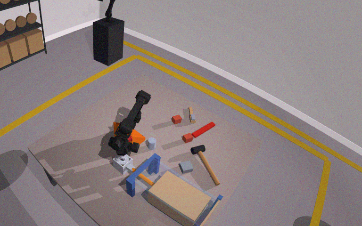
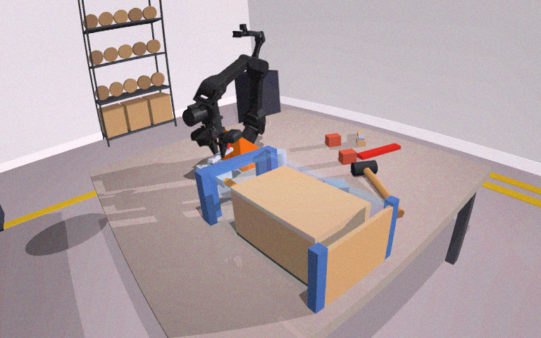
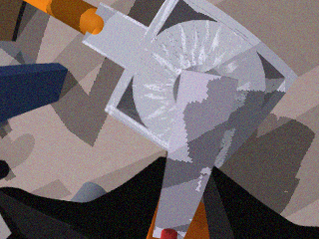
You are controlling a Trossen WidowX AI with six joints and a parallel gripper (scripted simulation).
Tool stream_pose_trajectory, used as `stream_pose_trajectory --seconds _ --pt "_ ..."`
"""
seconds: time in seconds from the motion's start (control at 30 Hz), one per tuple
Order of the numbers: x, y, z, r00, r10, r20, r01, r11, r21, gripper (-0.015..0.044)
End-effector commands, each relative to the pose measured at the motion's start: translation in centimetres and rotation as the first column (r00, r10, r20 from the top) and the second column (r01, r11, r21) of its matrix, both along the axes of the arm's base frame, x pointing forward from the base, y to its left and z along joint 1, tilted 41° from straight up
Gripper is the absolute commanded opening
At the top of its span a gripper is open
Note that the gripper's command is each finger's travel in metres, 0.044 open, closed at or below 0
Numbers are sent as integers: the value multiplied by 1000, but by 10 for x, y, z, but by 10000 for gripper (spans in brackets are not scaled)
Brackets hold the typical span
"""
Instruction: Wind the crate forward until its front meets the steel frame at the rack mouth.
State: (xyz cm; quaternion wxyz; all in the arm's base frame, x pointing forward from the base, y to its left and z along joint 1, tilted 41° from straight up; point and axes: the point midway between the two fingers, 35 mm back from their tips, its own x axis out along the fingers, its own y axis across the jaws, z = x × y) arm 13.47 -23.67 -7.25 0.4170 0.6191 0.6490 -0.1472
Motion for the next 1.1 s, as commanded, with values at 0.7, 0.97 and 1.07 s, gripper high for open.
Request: stream_pose_trajectory --seconds 0.7,0.97,1.07 --pt "8 7 -6 988 -116 -99 117 993 10 0" --pt "7 9 -10 994 -84 -73 85 996 7 0" --pt "6 10 -10 994 -84 -73 85 996 8 0"
